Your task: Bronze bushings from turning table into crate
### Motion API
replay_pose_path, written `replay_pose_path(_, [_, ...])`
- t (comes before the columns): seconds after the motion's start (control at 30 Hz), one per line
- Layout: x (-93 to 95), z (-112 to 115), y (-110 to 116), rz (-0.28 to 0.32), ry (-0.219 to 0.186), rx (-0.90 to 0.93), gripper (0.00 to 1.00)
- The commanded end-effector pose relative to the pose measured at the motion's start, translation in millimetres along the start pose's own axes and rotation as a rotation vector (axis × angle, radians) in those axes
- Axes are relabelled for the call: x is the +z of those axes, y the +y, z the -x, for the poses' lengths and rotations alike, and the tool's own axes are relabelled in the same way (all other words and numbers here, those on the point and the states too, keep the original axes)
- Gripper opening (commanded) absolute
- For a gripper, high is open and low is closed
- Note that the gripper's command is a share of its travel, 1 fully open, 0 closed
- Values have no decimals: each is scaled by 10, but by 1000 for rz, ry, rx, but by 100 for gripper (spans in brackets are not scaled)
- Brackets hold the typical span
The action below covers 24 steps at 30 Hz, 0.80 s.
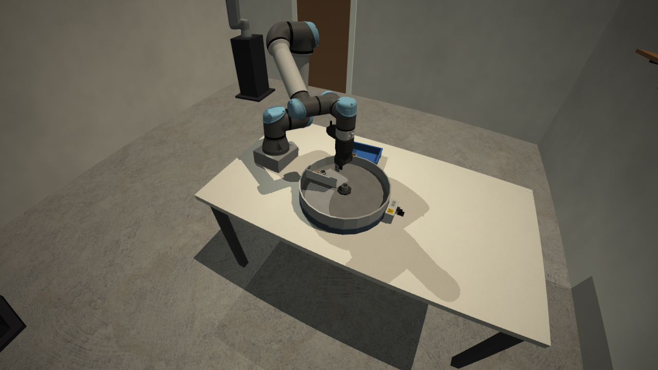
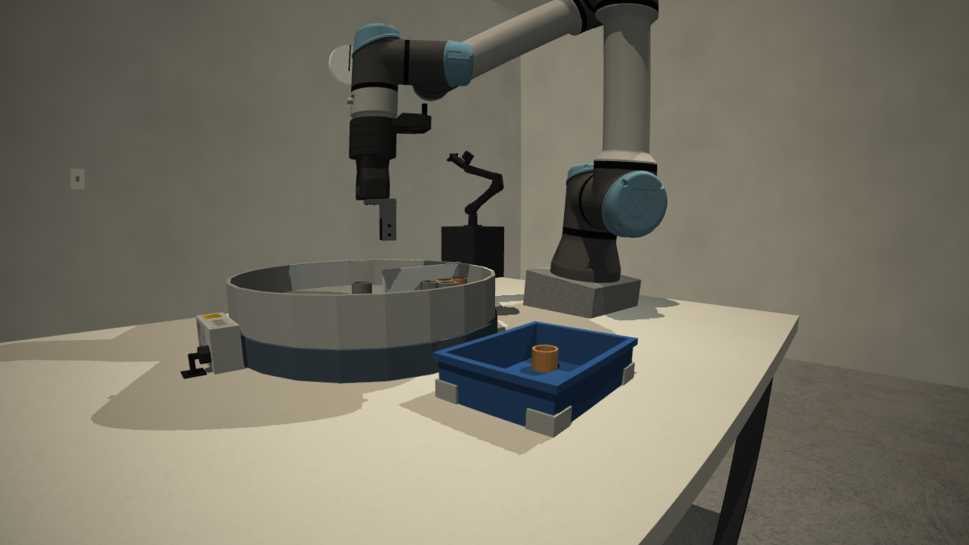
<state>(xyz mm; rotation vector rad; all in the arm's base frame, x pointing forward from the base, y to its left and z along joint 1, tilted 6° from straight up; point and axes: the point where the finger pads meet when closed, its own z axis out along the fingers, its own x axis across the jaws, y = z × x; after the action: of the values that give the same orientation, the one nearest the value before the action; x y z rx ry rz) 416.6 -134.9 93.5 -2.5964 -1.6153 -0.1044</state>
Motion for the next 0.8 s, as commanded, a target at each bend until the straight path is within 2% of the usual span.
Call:
replay_pose_path(0.0, [-8,5,-2,3,0,0,40])
replay_pose_path(0.1, [-8,5,-2,3,0,0,40])
replay_pose_path(0.27, [72,140,-453,3,0,0,40])
replay_pose_path(0.67, [72,140,-453,3,0,0,40])
replay_pose_path(0.77, [120,221,-723,3,0,0,40])
